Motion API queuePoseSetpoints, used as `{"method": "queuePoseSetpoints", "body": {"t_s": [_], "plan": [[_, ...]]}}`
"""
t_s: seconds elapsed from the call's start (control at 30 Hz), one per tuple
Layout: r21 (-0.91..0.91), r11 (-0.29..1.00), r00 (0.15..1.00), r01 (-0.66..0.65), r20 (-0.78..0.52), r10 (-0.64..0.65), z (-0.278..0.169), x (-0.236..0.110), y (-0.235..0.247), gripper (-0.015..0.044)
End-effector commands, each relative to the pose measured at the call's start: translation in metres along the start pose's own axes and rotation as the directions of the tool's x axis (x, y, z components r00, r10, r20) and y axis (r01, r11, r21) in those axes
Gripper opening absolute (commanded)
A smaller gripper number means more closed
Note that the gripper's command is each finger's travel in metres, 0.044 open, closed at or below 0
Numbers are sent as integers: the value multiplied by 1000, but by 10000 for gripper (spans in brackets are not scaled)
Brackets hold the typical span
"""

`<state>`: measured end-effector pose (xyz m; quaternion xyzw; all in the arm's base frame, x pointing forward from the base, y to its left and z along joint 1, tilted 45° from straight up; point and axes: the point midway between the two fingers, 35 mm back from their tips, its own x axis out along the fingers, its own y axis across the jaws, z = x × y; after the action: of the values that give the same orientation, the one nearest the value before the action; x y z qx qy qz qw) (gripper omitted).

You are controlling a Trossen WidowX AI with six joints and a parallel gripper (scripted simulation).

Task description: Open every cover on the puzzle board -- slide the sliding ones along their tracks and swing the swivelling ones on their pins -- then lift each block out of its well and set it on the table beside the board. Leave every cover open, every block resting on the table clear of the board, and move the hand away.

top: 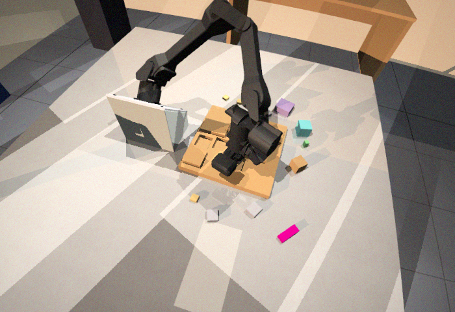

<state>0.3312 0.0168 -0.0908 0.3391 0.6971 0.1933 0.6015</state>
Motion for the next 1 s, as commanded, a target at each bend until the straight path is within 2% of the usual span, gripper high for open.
{"method": "queuePoseSetpoints", "body": {"t_s": [0.0, 0.97], "plan": [[2, 1000, 1000, 5, 2, -5, -1, -7, 2, 0], [18, 1000, 1000, 5, 2, -5, -2, -10, 3, 0]]}}
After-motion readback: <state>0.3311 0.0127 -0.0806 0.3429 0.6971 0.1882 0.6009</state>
